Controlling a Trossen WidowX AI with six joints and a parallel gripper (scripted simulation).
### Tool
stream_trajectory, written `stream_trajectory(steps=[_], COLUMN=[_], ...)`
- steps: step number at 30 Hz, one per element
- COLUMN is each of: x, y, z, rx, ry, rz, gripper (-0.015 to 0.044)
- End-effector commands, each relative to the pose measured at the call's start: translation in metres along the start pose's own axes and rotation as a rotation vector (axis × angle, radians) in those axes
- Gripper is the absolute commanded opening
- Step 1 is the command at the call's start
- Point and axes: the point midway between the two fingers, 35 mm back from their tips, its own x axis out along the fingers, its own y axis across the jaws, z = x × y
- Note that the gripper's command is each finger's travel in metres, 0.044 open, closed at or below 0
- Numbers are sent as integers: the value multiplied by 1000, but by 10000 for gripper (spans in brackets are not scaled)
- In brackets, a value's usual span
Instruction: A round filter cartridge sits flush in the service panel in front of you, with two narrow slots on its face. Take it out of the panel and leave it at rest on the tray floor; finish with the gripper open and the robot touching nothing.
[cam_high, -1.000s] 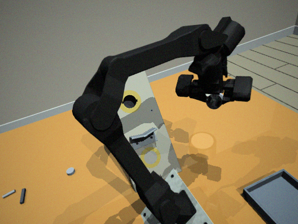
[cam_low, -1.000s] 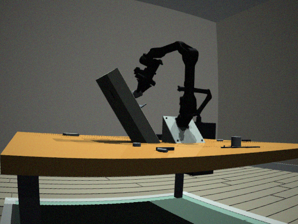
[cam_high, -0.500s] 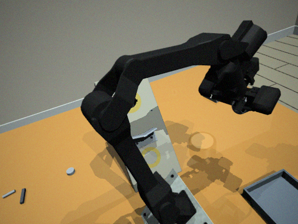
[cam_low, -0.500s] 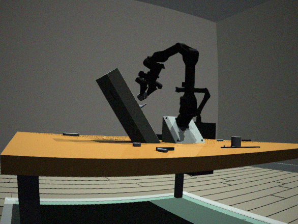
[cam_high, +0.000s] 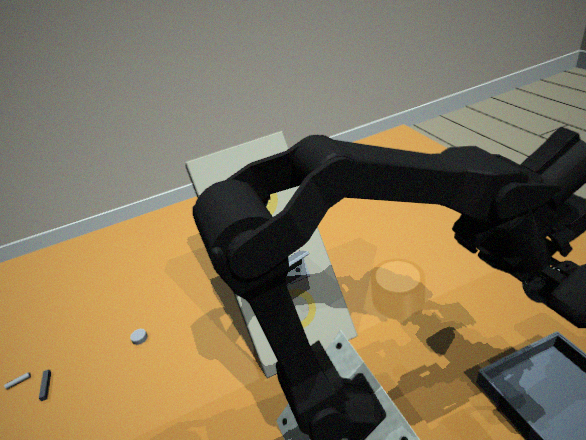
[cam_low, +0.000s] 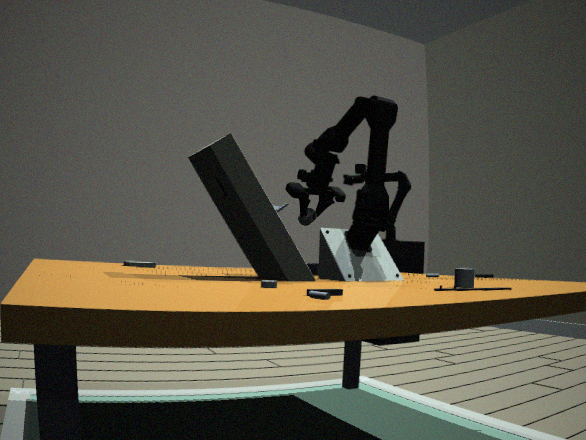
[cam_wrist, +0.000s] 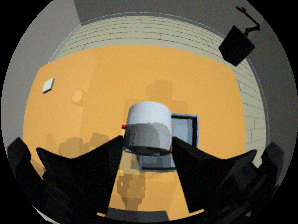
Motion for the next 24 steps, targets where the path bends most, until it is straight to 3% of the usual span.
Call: stream_trajectory(steps=[1,9,24], x=[16,43,99], y=[-21,-59,-61], z=[-12,-43,-76], rx=[78,231,235], ry=[4,14,15], rz=[-46,-138,-141], gripper=[0,0,0])
